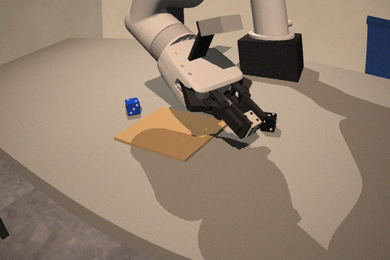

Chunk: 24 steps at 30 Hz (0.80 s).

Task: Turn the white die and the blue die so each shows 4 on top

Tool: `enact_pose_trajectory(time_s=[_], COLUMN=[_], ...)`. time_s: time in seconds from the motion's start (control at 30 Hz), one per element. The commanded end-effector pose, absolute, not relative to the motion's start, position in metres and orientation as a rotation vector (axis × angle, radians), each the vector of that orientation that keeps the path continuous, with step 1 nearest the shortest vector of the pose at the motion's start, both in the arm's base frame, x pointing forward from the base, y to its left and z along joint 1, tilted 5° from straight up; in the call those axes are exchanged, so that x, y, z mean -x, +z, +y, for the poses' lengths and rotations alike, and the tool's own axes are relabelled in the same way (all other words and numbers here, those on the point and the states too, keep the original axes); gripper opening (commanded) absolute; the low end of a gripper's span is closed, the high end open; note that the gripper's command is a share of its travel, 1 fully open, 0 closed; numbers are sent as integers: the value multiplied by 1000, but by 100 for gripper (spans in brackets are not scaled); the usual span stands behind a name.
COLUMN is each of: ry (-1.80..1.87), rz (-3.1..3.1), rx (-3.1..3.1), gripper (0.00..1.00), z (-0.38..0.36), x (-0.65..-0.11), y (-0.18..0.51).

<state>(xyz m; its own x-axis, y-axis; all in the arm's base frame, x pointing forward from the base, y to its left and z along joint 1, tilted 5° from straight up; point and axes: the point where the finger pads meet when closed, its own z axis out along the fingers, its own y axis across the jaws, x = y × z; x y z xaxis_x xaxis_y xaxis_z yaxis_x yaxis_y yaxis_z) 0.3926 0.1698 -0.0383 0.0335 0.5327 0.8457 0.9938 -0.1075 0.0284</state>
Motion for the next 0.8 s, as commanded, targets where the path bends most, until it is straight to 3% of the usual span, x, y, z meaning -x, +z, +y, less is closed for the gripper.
enact_pose_trajectory(time_s=[0.0, 0.77], ry=[-974, -974], rz=[-1557, -1557], rx=[1704, 1704], gripper=[21, 21], z=[169, 169], x=[-395, -395], y=[-51, -58])
